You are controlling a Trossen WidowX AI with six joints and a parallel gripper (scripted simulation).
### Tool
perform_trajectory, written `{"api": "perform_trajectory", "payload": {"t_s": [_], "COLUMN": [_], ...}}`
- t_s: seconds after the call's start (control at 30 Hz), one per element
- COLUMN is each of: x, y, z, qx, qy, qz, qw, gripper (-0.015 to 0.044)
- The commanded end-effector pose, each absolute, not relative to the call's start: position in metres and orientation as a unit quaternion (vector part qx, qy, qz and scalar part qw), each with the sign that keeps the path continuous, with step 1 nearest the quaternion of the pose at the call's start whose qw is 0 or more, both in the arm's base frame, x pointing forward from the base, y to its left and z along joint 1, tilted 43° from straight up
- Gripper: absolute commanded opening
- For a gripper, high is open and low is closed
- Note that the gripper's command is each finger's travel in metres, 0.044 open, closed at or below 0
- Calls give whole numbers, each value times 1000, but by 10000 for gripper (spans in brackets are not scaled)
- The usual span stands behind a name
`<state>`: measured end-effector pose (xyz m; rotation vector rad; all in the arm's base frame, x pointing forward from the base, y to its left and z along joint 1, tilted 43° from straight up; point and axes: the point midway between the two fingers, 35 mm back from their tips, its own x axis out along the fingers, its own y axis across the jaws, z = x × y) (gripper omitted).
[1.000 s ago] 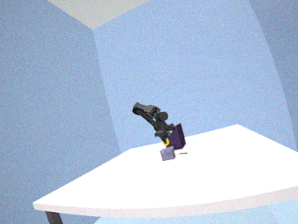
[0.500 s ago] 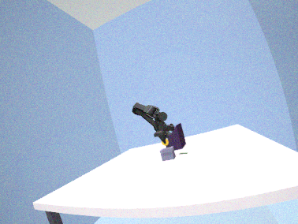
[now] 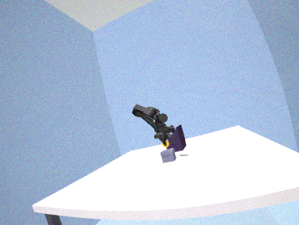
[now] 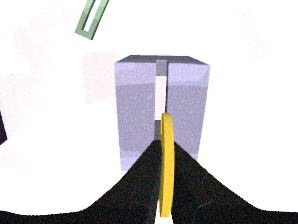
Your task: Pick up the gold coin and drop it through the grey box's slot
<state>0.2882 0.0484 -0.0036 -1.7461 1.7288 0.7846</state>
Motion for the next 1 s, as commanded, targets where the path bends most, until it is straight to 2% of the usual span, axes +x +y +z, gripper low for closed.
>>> {"api": "perform_trajectory", "payload": {"t_s": [0.0,0.97], "x": [287,287], "y": [45,37], "z": [-5,-14], "qx": [-651,-652], "qy": [644,643], "qz": [294,295], "qw": [274,272], "gripper": [0,0]}}
